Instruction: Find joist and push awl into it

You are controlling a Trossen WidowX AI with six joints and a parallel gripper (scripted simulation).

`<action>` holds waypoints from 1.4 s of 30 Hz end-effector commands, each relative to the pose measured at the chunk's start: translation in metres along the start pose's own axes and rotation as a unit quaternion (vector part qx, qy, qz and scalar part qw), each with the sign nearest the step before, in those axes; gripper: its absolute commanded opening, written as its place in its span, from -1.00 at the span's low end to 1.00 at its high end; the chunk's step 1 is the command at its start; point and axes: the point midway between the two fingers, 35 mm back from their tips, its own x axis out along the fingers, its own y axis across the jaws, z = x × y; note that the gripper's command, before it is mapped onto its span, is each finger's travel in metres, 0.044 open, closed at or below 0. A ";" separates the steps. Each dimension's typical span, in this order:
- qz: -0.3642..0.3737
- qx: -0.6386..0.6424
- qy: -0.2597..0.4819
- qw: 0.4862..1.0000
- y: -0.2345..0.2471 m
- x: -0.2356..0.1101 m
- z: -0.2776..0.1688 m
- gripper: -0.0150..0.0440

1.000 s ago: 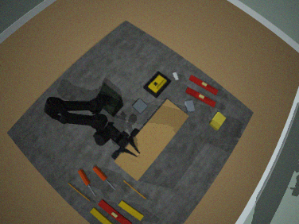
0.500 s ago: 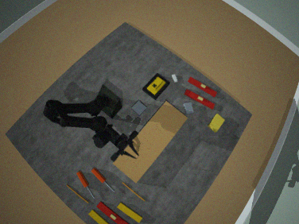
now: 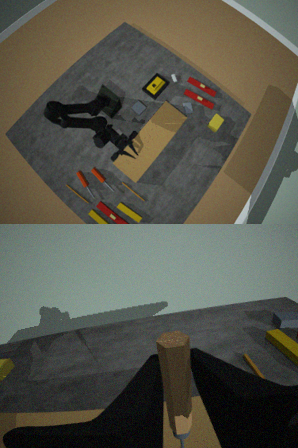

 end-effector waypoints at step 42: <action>0.003 -0.001 -0.004 1.000 0.001 0.003 -0.027 -0.49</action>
